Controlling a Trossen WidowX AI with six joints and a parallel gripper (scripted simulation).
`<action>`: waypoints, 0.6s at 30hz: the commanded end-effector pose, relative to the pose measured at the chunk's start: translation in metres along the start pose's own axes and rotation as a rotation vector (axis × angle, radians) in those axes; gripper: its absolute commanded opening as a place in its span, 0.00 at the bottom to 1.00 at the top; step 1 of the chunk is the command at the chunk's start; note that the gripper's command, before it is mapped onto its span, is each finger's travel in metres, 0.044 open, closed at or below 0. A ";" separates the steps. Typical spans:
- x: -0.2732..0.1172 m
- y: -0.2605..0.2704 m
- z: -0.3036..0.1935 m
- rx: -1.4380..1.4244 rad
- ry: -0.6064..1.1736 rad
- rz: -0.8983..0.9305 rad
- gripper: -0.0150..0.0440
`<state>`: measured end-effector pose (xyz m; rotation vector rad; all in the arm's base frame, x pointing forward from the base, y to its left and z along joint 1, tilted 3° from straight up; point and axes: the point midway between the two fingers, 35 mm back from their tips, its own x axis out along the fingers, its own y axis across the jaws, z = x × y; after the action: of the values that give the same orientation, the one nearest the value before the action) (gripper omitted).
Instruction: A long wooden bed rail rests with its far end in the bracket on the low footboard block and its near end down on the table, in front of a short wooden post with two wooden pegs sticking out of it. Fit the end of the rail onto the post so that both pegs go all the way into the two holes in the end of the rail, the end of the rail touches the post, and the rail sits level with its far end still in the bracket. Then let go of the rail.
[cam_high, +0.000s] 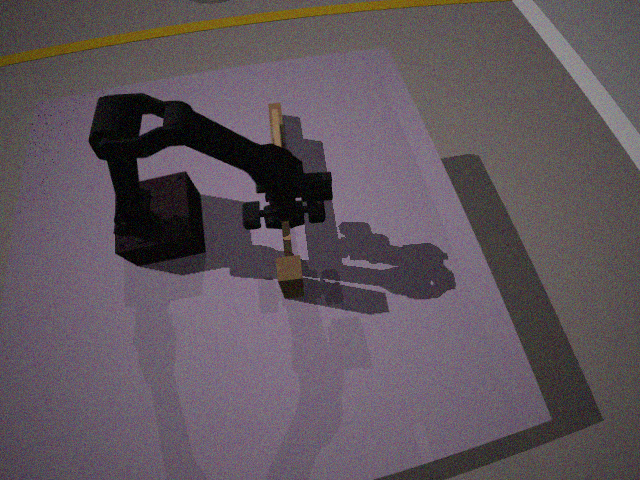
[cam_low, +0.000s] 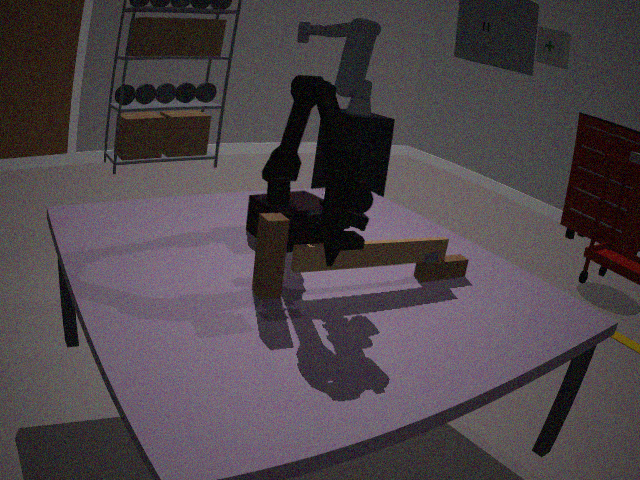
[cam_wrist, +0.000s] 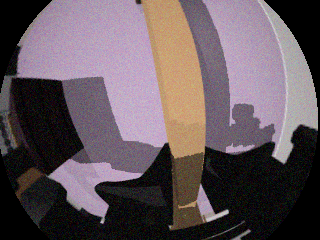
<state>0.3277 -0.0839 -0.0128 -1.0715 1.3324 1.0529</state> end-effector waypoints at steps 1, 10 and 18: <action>-0.003 -0.001 -0.002 -0.003 0.001 -0.011 0.25; -0.004 -0.002 -0.005 -0.003 0.001 -0.011 0.25; -0.005 -0.002 -0.007 -0.003 0.002 -0.011 0.25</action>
<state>0.3261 -0.0890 -0.0119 -1.0701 1.3355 1.0536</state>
